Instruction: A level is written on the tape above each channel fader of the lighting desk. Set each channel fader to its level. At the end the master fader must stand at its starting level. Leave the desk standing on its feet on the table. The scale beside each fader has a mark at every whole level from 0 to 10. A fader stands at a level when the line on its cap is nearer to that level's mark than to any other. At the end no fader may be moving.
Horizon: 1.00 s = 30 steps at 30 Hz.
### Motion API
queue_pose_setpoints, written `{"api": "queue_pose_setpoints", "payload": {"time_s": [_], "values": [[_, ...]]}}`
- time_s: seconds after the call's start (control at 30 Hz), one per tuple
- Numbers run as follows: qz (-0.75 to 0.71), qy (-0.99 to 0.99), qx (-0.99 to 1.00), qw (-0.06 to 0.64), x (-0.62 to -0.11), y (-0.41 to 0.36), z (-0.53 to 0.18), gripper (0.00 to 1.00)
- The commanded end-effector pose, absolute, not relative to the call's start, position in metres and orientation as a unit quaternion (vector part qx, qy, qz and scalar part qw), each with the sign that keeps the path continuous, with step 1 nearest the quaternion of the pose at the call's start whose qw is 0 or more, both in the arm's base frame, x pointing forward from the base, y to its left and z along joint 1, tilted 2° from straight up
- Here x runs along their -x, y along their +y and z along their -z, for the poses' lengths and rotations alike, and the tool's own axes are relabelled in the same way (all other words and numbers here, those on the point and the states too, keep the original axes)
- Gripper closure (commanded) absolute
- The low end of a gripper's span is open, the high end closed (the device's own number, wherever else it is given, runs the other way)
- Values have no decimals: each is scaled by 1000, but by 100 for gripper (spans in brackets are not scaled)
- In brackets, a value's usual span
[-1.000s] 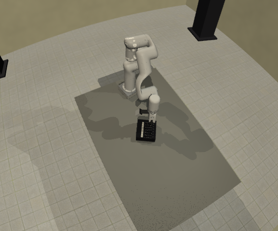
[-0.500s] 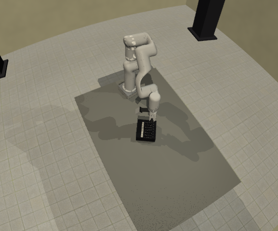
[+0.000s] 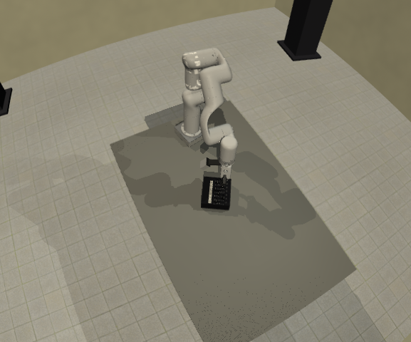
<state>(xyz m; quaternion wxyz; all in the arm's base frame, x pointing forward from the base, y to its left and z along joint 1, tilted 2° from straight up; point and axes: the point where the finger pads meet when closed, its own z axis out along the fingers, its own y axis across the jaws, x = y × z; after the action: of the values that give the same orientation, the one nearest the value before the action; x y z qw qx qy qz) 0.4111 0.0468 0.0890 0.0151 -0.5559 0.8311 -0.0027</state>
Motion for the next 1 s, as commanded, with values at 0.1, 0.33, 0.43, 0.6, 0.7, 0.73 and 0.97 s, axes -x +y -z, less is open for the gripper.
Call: {"api": "queue_pose_setpoints", "payload": {"time_s": [0.1,0.33,0.43,0.6,0.7,0.73,0.97], "values": [[4,831,556,17,-412,47,-113,0],[4,831,556,17,-411,46,-137,0],[4,831,556,17,-411,46,-151,0],[4,831,556,17,-410,46,-165,0],[4,831,556,17,-410,46,-167,0],[4,831,556,17,-410,46,-167,0],[4,831,556,17,-410,46,-167,0]]}}
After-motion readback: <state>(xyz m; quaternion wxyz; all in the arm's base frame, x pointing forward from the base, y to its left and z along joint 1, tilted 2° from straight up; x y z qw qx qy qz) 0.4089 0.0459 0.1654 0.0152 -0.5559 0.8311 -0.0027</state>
